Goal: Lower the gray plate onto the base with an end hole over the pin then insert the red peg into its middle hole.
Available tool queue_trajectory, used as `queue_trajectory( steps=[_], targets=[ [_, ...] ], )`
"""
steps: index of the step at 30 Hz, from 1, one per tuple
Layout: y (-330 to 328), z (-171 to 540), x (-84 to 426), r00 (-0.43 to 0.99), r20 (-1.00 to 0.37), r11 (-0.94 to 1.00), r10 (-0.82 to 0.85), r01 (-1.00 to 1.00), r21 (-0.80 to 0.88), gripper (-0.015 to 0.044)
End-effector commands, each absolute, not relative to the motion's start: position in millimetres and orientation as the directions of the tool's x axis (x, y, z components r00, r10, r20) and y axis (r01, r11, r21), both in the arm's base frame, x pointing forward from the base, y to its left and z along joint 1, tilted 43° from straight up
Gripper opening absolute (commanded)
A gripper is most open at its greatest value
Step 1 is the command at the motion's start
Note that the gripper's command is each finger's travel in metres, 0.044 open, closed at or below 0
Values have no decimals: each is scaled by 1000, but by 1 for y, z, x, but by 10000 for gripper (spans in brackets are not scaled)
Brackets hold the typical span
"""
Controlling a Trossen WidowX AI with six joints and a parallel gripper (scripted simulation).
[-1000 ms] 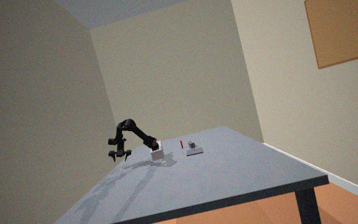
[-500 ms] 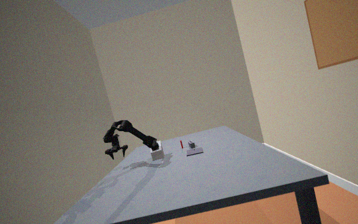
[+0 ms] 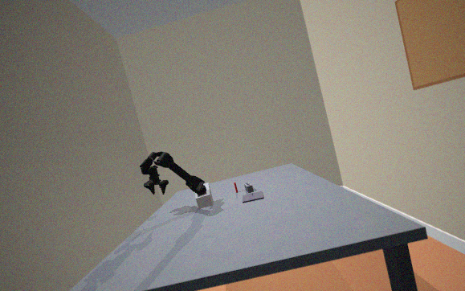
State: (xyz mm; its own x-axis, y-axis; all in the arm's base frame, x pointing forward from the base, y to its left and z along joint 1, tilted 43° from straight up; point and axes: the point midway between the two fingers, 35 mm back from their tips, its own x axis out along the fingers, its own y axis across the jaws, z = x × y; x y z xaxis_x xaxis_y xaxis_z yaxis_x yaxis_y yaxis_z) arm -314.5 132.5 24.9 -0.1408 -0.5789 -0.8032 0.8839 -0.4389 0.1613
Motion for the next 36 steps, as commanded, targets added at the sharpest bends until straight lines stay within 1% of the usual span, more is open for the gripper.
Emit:
queue_trajectory(
  steps=[1,4,8,11,15,21,26,30,32,33,36],
  targets=[
    [192,15,-275,-156,-849,-742,-504,581,334,440],
    [217,9,-251,-157,-868,-836,-471,392,383,440],
    [248,2,-217,-151,-890,-902,-431,112,418,440],
    [268,-3,-188,-142,-904,-900,-403,-118,420,440],
    [292,-7,-147,-125,-921,-820,-369,-422,386,440],
    [316,-12,-84,-90,-938,-565,-335,-777,277,440],
    [327,-15,-29,-57,-946,-263,-321,-954,147,440],
    [329,-17,16,-29,-947,7,-319,-1000,28,440],
    [326,-16,29,-55,-950,70,-309,-997,35,440],
    [323,-16,43,-71,-951,139,-301,-990,30,440],
    [317,-17,73,-50,-950,329,-308,-943,-57,440]
  ],
)
